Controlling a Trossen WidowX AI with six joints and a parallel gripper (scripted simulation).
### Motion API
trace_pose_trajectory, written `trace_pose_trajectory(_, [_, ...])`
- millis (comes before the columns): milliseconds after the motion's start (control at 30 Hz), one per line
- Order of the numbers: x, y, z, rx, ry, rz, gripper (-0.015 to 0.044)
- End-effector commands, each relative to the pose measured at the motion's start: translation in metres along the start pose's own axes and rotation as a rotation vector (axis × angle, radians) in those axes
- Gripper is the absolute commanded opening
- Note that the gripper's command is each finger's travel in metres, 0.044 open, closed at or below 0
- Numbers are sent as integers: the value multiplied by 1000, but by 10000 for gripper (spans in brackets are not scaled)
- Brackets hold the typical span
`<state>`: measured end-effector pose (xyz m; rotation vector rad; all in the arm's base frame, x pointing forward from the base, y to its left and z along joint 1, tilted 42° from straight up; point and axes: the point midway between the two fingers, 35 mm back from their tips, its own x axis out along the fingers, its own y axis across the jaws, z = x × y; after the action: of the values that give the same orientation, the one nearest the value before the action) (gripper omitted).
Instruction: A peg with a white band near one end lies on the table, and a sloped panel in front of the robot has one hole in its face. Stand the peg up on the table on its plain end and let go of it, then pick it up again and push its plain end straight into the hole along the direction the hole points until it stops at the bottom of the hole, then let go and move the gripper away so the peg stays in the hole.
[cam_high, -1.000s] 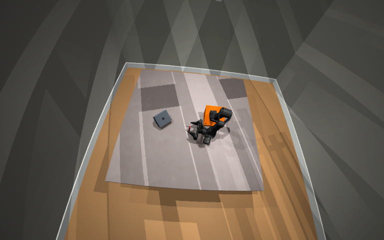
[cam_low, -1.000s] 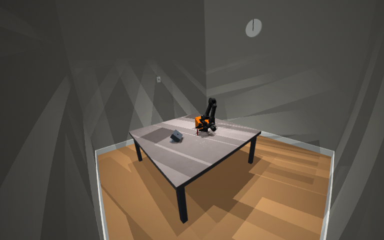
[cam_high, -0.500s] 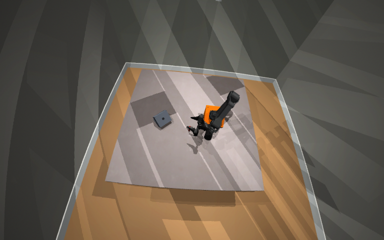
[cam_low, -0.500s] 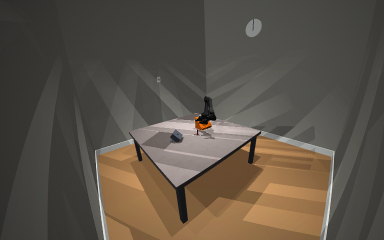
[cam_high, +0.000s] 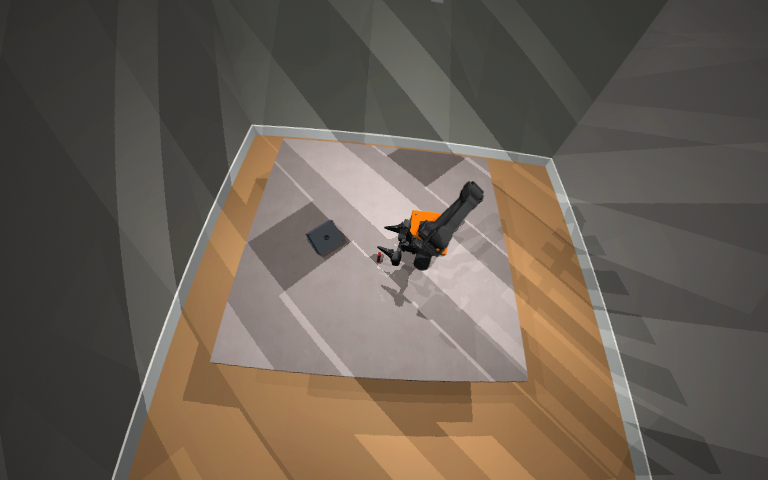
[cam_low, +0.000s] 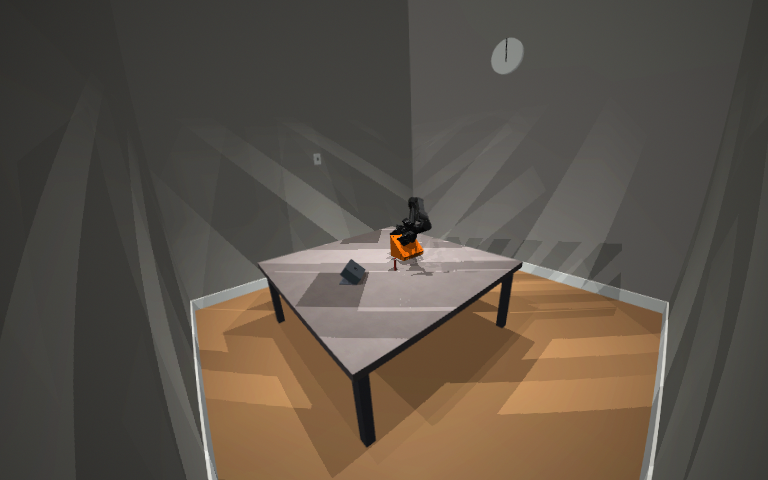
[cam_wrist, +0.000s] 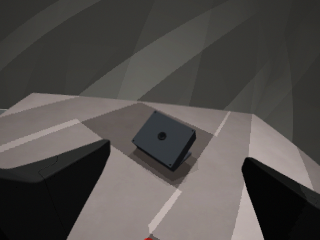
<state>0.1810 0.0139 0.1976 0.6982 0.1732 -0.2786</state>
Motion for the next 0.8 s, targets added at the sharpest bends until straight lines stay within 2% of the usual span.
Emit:
trace_pose_trajectory(0, [4, 0, -7, -104, 71, -34, 440])
trace_pose_trajectory(400, [15, -7, -34, -356, 356, -143, 440])
trace_pose_trajectory(767, [21, -16, -57, -470, 670, -212, 440])
